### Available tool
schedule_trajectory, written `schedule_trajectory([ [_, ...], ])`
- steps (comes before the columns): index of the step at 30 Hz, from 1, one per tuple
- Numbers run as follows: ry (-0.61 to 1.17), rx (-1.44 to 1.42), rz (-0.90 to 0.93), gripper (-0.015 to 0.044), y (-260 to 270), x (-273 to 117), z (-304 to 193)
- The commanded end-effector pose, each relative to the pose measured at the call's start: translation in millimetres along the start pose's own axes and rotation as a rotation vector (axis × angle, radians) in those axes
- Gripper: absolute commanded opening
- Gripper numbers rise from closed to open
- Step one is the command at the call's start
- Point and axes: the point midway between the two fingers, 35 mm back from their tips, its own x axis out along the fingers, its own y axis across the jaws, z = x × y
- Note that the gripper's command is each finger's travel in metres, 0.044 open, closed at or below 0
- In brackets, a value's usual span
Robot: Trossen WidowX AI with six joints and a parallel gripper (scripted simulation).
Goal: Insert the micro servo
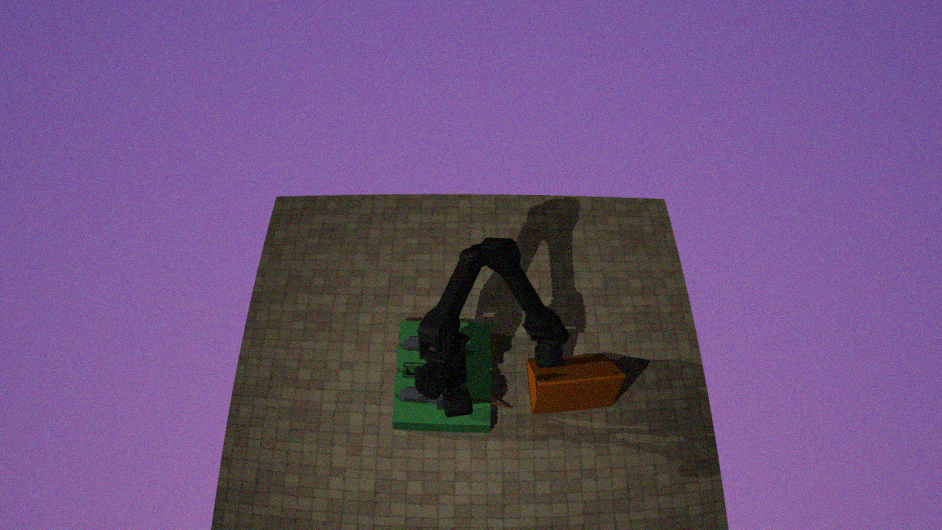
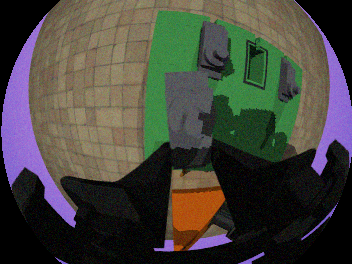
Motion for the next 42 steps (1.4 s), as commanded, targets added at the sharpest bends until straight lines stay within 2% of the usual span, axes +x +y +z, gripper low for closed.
schedule_trajectory([
  [1, -0.011, -0.001, 0.002, 0.0, -12, -3, 0],
  [18, -0.01, -0.003, -0.003, 0.0, -97, -3, -14],
  [24, -0.01, -0.02, -0.003, 0.0, -100, -2, -15],
  [42, -0.009, -0.605, -0.006, 0.0, -100, -2, -15],
])
